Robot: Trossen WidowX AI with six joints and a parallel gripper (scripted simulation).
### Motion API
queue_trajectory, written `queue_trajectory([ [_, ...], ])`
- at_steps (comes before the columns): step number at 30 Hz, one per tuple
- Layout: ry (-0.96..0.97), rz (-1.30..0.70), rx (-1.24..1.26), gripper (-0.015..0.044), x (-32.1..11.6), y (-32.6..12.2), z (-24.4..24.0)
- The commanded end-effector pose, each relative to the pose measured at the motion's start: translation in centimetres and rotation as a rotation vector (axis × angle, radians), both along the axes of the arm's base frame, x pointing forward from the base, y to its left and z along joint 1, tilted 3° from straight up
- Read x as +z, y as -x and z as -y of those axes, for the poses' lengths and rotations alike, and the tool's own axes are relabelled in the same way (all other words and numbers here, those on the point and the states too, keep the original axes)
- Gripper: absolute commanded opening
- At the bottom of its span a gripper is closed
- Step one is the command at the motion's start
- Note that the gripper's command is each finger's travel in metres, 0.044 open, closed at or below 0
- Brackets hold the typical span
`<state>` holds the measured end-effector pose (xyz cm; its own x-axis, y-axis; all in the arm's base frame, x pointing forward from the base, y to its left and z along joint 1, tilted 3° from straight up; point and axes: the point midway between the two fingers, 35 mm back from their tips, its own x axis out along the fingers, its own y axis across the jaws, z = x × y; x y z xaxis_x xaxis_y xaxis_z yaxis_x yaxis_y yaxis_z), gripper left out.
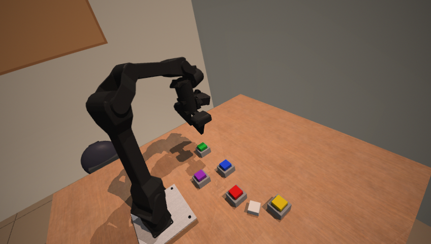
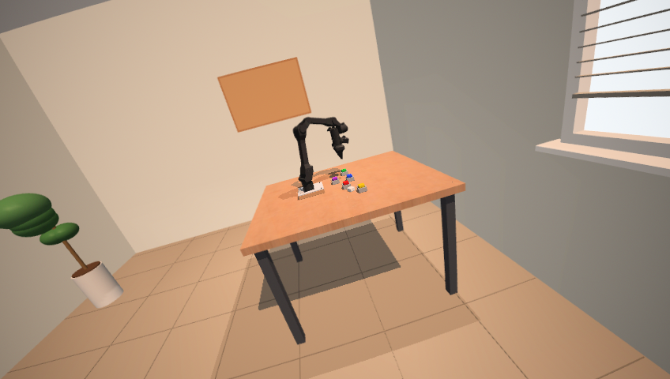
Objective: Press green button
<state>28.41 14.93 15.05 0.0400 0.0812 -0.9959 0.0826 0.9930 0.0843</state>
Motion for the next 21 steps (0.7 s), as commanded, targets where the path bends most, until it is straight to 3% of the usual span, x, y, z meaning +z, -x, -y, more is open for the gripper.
queue_trajectory([
  [1, 0.009, -0.013, 0.003, 0.0321, -1.8, -0.2, 0.1],
  [5, 0.009, -0.013, 0.003, 0.0216, -6.0, -0.2, -0.2],
  [12, 0.009, -0.013, 0.003, 0.0032, -6.2, -0.2, -0.2],
  [21, 0.009, -0.013, 0.003, 0.002, -6.2, -0.2, -0.2],
])
